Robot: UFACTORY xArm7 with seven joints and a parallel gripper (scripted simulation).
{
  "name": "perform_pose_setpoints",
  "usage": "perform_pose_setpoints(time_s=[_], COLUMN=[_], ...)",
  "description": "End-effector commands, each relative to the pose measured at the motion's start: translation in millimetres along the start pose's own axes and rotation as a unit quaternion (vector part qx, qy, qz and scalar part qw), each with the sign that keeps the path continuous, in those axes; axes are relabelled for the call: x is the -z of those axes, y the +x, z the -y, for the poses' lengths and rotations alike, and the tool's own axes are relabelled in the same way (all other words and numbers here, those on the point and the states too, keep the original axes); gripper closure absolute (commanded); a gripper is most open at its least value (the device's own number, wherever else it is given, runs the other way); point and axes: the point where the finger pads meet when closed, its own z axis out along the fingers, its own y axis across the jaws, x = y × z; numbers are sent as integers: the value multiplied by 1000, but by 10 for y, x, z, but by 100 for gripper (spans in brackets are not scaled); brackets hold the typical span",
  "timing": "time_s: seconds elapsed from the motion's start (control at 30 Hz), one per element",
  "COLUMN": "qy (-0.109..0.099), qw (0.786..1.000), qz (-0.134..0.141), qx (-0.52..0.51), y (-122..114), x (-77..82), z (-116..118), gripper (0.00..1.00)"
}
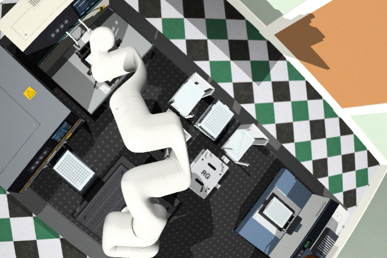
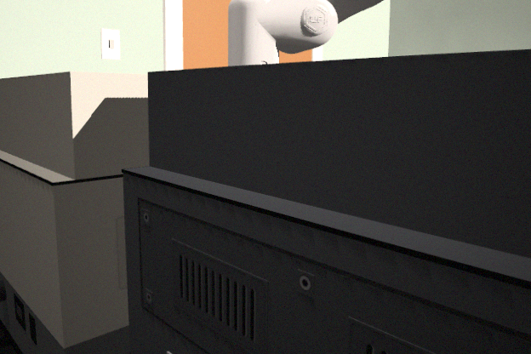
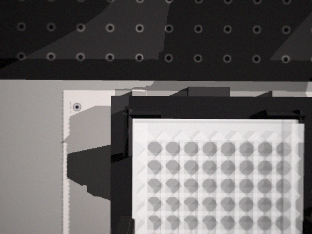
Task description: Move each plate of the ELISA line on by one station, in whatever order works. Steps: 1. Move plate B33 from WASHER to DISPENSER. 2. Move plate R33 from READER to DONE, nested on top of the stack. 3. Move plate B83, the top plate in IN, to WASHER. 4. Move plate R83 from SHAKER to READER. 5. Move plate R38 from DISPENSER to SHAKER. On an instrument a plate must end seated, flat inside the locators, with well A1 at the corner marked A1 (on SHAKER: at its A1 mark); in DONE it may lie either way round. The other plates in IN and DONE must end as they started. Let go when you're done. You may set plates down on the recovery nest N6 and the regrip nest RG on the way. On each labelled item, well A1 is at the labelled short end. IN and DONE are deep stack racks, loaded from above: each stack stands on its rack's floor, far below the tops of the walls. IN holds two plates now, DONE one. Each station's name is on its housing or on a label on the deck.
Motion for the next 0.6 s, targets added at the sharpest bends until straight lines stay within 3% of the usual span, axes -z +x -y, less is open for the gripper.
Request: perform_pose_setpoints(time_s=[0.0,0.43,0.47,0.57], qy=[2,2,2,2], qw=[1000,1000,1000,1000], qz=[2,2,2,2], qx=[0,0,0,0], y=[-14,-14,-14,-14], x=[18,8,8,9], z=[10,10,10,10], gripper=[100,100,0,0])
